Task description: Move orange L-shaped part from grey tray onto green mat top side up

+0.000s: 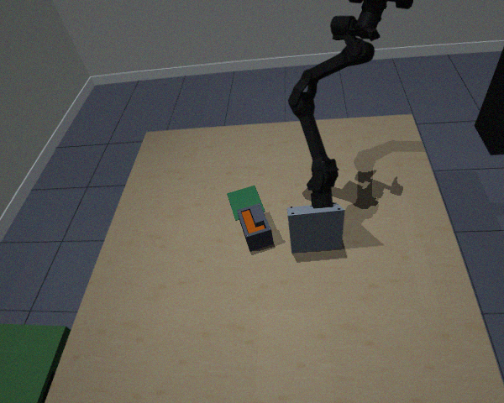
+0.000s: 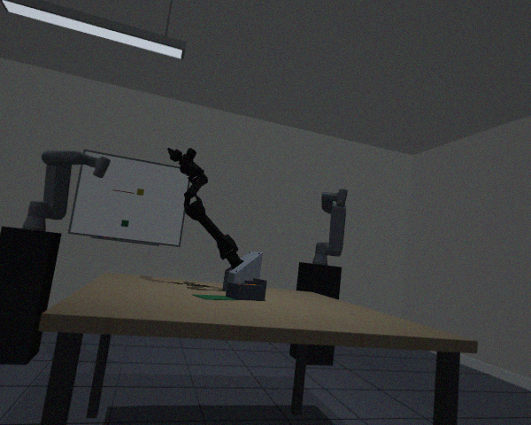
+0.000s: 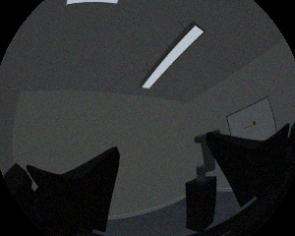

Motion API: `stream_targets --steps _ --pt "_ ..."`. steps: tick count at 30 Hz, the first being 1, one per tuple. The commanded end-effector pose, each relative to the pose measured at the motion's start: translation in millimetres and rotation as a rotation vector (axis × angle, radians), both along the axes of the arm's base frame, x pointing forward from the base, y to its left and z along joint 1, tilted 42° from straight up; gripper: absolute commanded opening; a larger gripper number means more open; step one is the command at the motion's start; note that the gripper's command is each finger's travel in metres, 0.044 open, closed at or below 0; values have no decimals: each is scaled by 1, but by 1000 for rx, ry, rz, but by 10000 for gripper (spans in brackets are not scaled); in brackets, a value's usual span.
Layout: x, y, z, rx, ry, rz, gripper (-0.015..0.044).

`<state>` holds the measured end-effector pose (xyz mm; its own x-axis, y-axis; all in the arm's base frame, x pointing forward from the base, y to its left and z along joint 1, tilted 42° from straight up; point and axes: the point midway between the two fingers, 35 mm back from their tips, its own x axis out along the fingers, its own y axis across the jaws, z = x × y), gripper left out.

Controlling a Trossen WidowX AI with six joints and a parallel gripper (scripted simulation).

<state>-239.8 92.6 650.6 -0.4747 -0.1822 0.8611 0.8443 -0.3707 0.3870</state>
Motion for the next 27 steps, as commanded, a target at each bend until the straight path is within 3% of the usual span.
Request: stream_targets --steps 1,4,9,18,27 --pt "-1 2 -1 -4 -3 -7 374" --pt "-8 24 -8 -37 -39 -75 295" --pt "-26 106 -44 -180 -173 -316 180" --pt "-5 235 -121 -411 -387 -697 180" --pt "68 335 -214 -670 -610 -1071 180"
